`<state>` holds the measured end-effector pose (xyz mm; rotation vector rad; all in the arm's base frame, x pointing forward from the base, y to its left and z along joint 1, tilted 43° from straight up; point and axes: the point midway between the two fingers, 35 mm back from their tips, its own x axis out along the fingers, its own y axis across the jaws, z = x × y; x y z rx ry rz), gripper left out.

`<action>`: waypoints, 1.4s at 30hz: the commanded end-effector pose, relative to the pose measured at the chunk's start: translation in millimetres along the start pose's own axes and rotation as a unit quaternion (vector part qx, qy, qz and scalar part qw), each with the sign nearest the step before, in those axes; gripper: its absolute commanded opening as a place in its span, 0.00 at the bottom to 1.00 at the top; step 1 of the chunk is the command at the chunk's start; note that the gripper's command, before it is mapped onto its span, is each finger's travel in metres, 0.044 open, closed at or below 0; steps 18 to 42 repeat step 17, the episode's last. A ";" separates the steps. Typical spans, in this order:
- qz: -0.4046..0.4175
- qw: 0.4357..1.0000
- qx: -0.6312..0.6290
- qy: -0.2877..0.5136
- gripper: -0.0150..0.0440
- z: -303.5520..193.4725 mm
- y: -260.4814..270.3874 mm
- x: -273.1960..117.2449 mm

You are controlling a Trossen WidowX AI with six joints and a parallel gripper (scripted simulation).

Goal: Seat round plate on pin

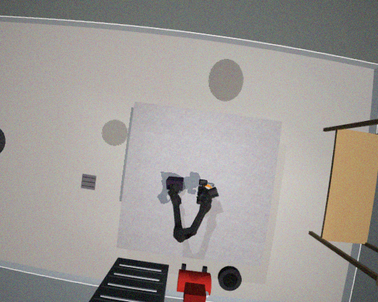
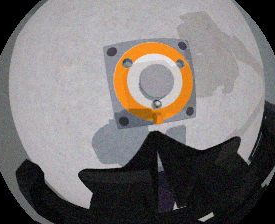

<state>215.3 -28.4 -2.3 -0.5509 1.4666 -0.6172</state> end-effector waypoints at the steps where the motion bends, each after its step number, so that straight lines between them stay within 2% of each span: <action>1: 0.002 1.000 0.003 -0.002 0.25 -0.3 0.0 -19.1; 42: 0.001 1.000 0.001 -0.003 0.25 0.9 0.3 -11.1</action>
